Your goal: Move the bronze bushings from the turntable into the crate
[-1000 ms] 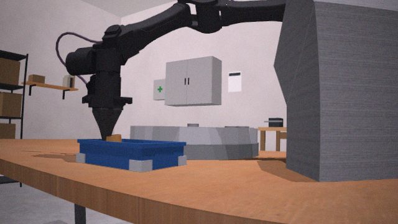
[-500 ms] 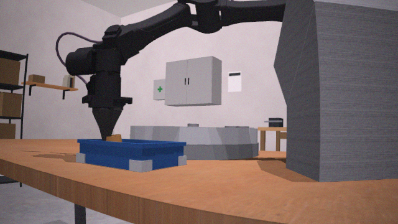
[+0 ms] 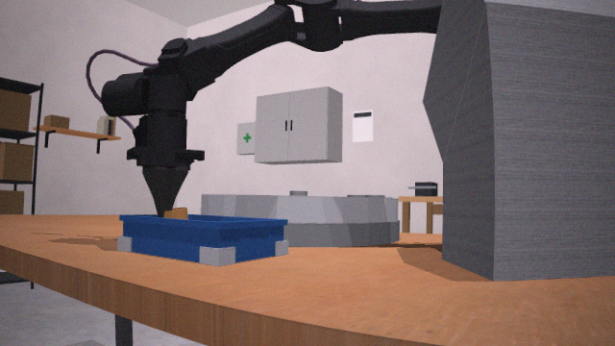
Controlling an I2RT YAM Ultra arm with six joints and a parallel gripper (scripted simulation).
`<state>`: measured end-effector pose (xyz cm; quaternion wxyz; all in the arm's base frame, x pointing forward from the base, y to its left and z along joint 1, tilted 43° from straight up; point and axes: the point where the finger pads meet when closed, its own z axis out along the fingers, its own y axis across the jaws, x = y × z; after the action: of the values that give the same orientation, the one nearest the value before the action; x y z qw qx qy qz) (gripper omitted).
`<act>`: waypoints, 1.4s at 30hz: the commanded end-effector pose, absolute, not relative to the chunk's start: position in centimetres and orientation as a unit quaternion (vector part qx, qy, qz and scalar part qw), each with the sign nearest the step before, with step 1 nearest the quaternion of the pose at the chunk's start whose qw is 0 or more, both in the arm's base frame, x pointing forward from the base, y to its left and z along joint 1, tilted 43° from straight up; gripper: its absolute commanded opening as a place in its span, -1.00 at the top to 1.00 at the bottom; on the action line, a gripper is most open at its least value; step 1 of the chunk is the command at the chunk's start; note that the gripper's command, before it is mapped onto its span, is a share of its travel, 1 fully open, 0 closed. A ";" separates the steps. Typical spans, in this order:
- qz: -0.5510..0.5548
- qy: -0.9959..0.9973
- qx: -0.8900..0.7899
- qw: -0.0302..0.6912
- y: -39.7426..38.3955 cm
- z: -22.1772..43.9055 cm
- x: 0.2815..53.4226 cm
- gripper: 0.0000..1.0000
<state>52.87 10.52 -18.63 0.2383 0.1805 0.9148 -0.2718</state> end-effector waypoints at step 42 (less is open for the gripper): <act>-0.257 0.915 0.171 0.262 11.9 -16.9 54.2 1.00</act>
<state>53.56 9.42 -18.68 0.2415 0.1860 0.9134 -0.2696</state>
